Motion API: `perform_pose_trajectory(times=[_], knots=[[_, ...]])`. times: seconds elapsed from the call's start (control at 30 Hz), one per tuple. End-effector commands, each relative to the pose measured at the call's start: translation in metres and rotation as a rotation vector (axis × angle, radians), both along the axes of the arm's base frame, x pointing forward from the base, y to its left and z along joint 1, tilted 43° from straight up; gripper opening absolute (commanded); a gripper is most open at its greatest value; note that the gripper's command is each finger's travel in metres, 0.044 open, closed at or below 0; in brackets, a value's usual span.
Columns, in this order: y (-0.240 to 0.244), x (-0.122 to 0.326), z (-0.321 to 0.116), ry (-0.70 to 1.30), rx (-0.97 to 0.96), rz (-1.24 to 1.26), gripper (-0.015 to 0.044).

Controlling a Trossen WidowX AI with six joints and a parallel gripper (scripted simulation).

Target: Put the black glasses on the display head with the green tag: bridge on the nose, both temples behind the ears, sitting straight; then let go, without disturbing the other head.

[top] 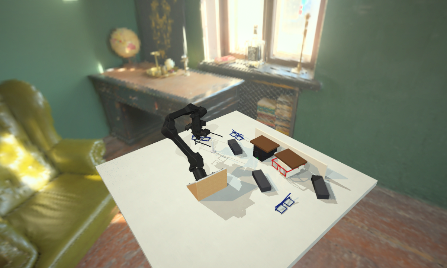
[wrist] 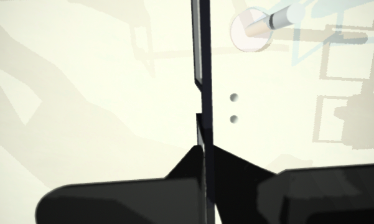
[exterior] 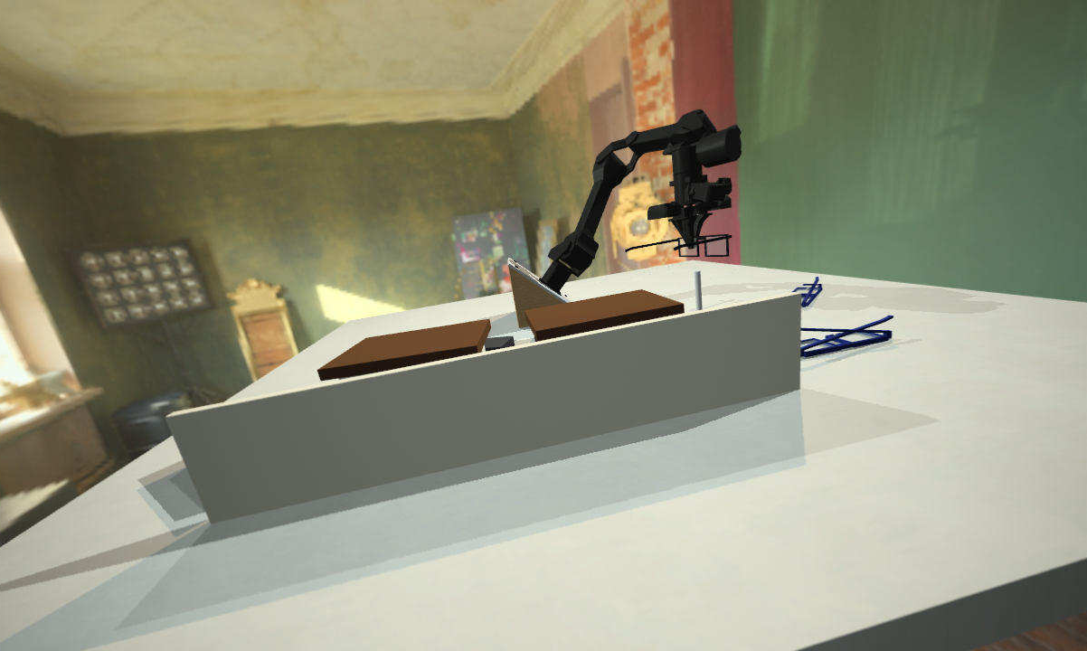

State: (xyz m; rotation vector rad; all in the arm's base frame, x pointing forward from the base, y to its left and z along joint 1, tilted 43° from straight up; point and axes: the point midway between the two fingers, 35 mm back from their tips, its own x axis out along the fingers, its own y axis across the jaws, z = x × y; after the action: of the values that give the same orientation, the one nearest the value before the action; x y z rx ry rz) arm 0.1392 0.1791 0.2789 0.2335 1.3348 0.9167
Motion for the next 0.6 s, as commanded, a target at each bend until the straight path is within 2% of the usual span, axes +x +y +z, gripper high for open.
perform_pose_trajectory(times=[0.0,0.57], knots=[[-0.003,0.018,-0.012,0.010,-0.026,-0.004,0.0000],[-0.055,0.098,-0.075,0.000,-0.109,-0.015,0.0000]])
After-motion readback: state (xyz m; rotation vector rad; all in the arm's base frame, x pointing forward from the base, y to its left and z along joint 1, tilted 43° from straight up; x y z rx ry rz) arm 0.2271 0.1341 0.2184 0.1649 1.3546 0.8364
